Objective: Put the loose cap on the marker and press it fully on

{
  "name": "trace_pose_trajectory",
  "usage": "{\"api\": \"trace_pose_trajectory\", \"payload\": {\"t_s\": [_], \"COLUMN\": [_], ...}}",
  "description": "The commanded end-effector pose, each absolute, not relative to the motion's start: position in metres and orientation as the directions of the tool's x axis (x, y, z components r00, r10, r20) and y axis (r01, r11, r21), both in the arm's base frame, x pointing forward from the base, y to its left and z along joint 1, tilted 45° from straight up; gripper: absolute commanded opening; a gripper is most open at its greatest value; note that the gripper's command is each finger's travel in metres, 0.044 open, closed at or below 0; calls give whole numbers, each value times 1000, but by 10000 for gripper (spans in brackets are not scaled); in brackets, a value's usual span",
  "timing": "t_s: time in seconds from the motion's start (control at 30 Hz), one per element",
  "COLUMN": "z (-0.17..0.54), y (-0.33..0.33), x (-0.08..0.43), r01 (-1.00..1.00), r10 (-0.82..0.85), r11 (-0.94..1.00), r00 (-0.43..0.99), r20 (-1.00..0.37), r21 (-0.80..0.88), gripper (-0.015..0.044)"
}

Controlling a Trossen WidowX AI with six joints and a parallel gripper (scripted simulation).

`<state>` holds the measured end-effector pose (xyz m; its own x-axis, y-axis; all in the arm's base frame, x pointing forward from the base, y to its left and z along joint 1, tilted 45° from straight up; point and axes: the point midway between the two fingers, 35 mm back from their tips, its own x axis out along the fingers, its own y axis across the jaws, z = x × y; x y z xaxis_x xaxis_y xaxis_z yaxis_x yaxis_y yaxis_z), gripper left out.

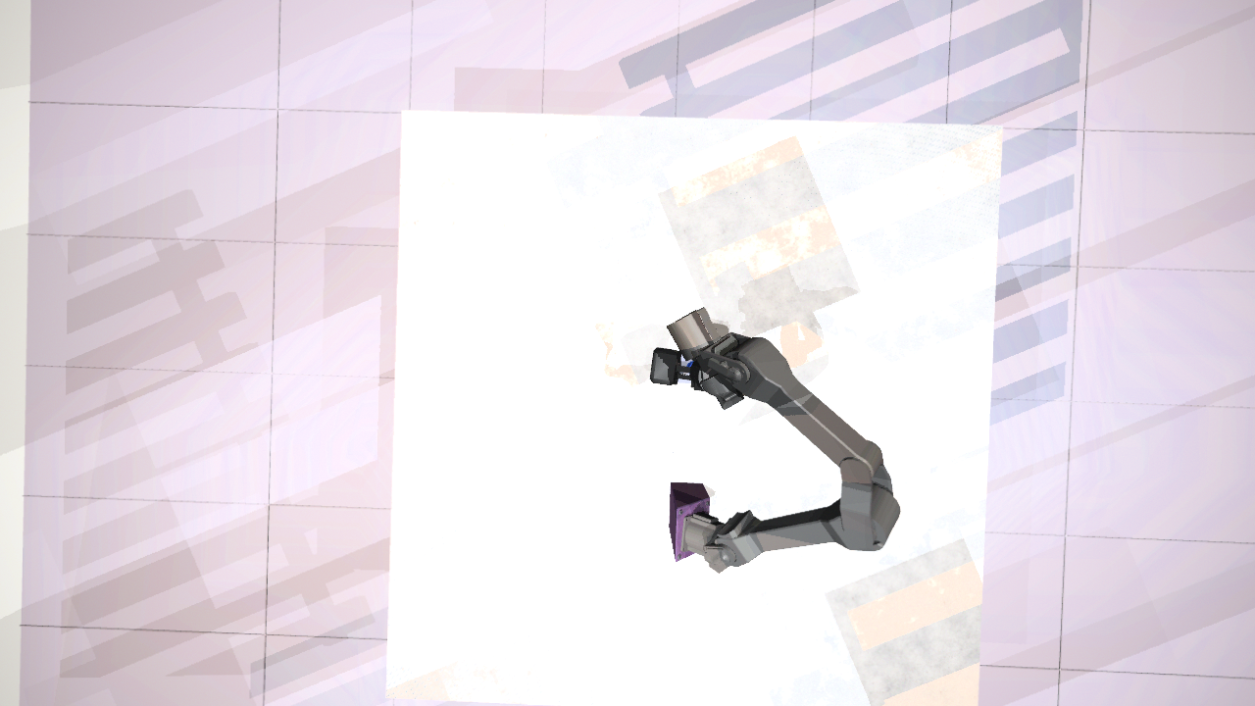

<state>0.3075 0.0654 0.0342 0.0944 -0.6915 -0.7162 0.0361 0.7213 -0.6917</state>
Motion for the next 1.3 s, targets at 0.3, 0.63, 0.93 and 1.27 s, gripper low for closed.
{"api": "trace_pose_trajectory", "payload": {"t_s": [0.3, 0.63, 0.93, 1.27], "z": [31, 31, 23, 13], "y": [63, 62, 55, 45], "x": [307, 307, 308, 310], "r01": [-67, -67, -66, -66], "r10": [-693, -693, -693, -693], "r11": [713, 713, 712, 712], "r00": [91, 91, 91, 91], "r20": [-715, -715, -715, -715], "r21": [-698, -698, -699, -699], "gripper": [46, 0, 0, 0]}}
